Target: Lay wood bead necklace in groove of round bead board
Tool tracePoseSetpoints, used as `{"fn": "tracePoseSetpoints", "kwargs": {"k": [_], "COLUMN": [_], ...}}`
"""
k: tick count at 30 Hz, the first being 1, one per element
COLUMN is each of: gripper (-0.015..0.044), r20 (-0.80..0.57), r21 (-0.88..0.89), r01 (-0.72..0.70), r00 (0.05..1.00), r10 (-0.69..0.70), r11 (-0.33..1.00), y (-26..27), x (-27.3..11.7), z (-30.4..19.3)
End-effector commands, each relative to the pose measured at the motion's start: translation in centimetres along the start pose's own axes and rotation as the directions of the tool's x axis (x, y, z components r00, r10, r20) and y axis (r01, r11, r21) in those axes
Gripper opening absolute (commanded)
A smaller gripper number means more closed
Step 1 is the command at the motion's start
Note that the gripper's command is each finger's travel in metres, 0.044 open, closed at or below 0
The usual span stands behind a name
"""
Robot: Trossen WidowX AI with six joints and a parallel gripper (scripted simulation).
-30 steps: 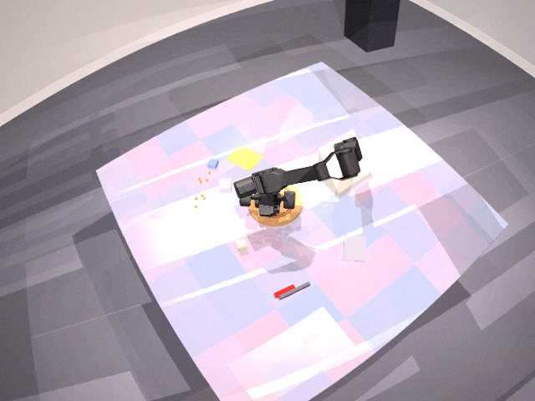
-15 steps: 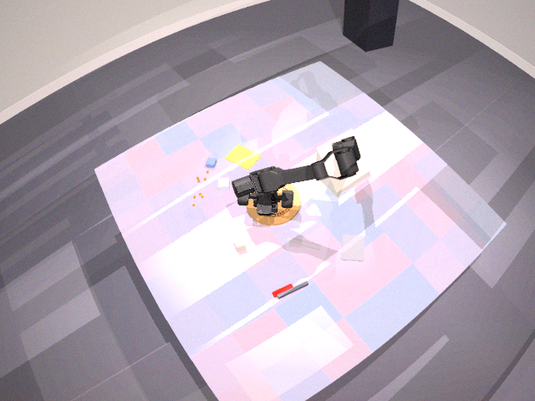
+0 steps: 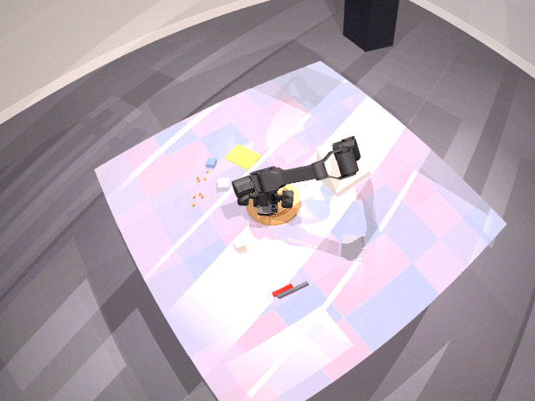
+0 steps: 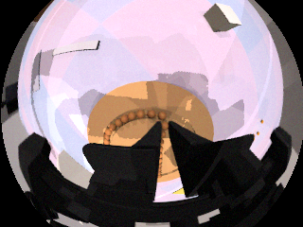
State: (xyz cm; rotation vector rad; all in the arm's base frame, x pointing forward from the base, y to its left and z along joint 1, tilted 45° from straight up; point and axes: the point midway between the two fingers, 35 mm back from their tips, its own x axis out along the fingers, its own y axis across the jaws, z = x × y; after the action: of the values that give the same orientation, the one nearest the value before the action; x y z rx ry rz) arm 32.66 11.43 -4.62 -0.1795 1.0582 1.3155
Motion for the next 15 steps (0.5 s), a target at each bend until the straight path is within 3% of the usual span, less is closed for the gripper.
{"fn": "tracePoseSetpoints", "kwargs": {"k": [1,15], "gripper": [0.0,0.0], "r20": [0.0,0.001], "r21": [0.0,0.006], "r01": [0.001,-0.006], "r00": [1.0,1.0], "r10": [-0.001,0.006], "r11": [1.0,1.0], "y": [-0.01,-0.84], "x": [-0.02,-0.61], "z": [0.02,0.71]}}
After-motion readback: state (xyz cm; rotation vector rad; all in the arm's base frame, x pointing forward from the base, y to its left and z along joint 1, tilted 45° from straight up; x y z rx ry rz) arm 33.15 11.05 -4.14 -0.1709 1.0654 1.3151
